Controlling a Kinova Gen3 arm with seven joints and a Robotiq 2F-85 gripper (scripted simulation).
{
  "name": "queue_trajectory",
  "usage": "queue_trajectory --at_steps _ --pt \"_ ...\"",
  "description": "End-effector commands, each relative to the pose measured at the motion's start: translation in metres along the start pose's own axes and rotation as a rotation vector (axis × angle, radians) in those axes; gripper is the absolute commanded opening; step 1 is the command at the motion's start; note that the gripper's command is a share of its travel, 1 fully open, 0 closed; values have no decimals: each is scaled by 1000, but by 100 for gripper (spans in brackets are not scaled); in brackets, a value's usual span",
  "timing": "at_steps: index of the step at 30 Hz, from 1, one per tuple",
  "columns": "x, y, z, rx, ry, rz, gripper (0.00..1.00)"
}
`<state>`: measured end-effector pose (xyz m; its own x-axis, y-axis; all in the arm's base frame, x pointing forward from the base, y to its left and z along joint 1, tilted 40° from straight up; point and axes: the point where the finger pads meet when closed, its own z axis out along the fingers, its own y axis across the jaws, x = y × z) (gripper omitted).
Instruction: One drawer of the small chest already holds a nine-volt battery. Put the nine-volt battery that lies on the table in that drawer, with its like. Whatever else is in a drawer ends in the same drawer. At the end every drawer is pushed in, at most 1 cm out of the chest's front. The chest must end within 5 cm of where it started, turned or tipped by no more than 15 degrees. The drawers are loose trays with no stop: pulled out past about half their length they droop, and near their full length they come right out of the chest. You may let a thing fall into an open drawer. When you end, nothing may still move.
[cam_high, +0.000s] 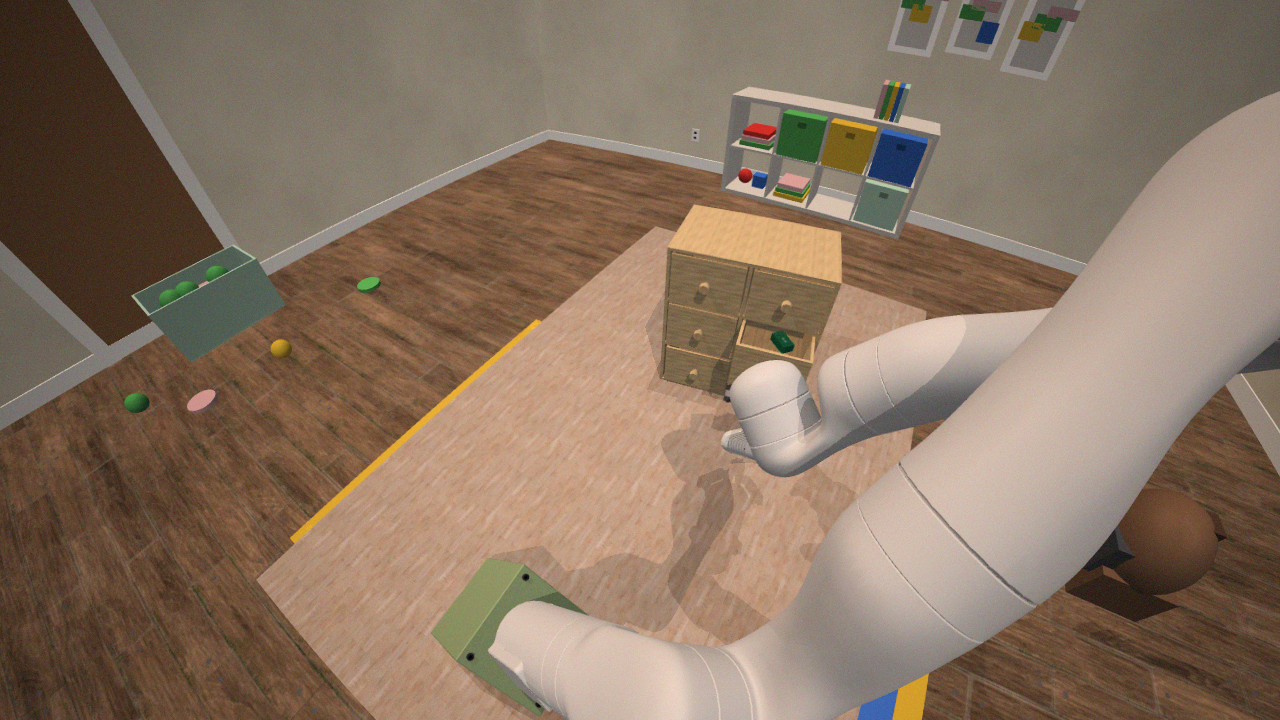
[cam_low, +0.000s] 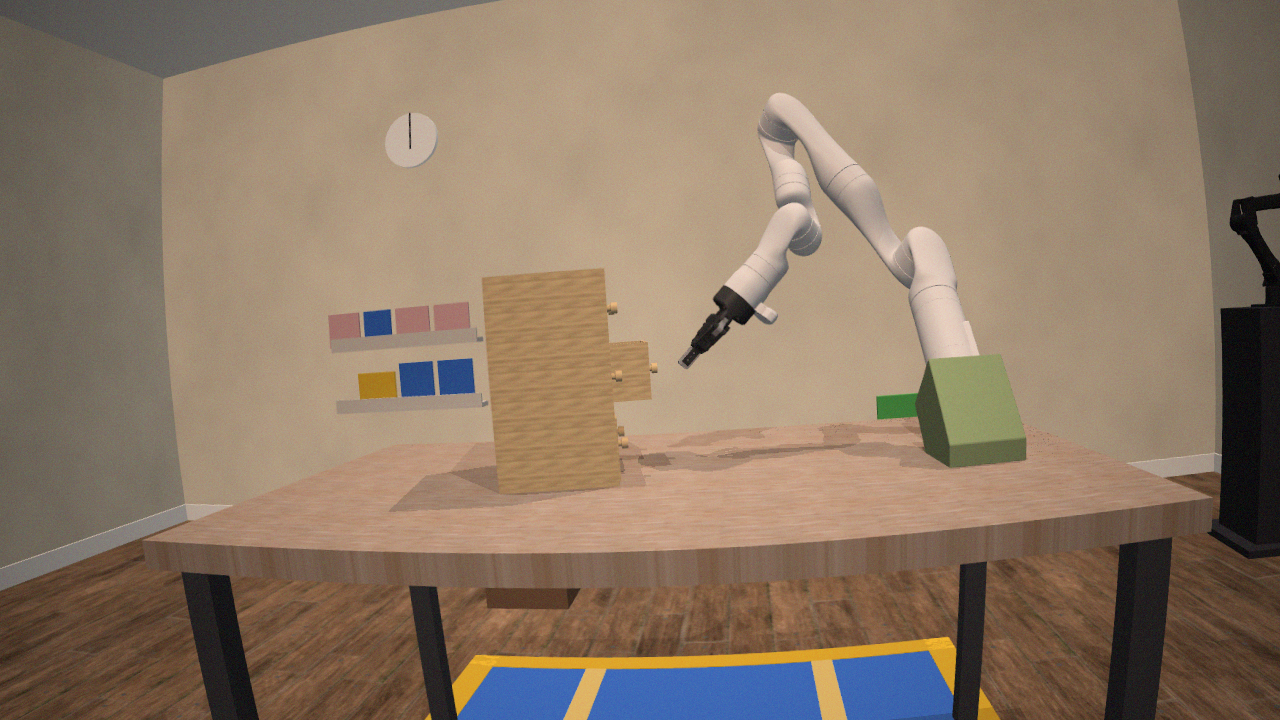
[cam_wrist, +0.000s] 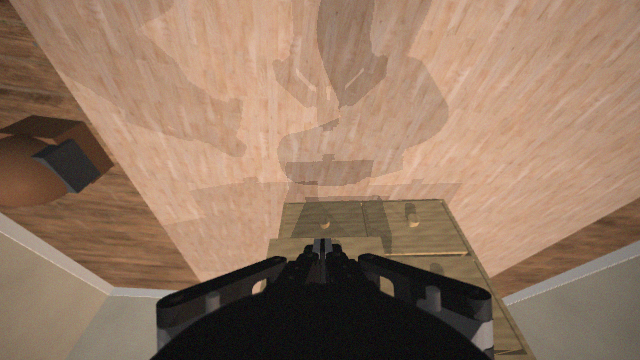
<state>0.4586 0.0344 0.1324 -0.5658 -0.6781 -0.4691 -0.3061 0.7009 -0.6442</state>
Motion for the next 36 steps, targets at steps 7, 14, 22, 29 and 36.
queue_trajectory --at_steps 7,14,22,29,36 --pt "-3 1 0 1 -7 10 0" --pt "-5 1 2 1 -7 10 0" --pt "-9 1 7 1 -6 9 0" --pt "-14 1 11 1 -6 10 0" --pt "-21 1 18 0 -6 9 0"
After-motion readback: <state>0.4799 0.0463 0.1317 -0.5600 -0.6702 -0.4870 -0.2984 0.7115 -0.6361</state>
